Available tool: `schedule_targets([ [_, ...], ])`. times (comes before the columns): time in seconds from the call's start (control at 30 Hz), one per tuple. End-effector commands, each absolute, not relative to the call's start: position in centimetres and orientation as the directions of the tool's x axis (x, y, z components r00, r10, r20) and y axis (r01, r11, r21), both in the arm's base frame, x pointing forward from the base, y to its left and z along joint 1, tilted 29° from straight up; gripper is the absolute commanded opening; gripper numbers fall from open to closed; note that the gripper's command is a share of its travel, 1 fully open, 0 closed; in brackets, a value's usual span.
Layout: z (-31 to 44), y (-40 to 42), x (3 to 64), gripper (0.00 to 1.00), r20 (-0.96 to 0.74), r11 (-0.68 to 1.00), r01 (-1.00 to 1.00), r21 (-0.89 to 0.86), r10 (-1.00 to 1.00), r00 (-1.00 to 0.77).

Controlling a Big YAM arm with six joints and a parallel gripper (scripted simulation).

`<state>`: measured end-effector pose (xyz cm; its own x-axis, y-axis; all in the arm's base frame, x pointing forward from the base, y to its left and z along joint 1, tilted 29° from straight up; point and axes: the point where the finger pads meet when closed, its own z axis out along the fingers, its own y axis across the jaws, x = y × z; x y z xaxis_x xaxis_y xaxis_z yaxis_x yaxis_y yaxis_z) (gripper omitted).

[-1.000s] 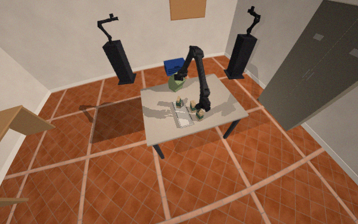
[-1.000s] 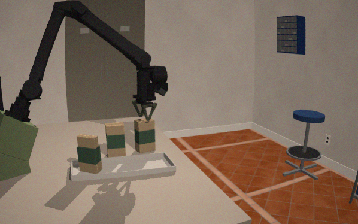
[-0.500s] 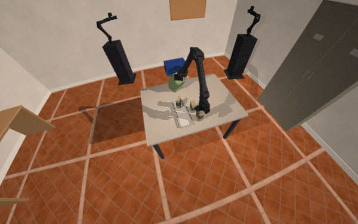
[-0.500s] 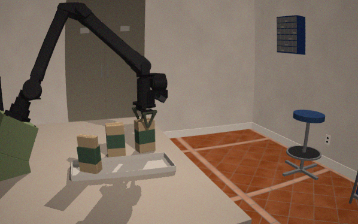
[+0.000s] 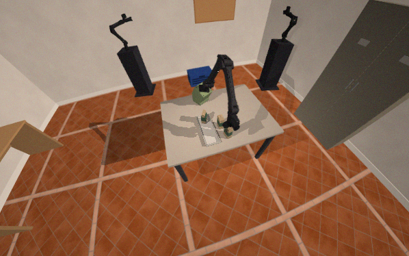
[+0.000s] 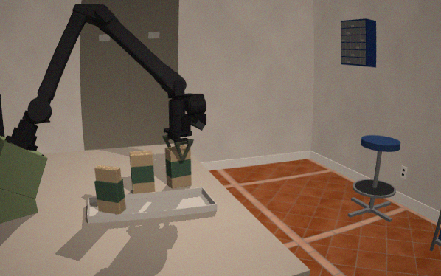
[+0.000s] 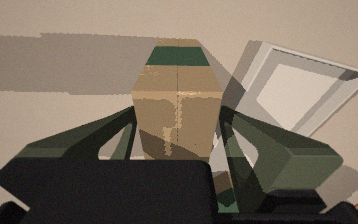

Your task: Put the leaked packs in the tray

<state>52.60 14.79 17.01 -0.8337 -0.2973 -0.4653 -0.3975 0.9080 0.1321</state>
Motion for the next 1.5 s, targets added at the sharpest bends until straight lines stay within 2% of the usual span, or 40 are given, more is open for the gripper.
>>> schedule_targets([
  [0.0, 18.69, 15.22, 53.22, 0.77, -0.496, 0.91, -0.395, 0.13, -0.285, -0.82],
  [1.07, 18.69, 15.22, 53.22, 0.77, -0.496, 0.91, -0.395, 0.13, -0.285, -0.82],
  [1.1, 18.69, 15.22, 53.22, 0.24, -0.496, 0.91, -0.395, 0.13, -0.285, -0.82],
  [1.47, 18.69, 15.21, 53.22, 0.24, -0.497, 0.91, -0.395, 0.131, -0.284, -0.82],
])
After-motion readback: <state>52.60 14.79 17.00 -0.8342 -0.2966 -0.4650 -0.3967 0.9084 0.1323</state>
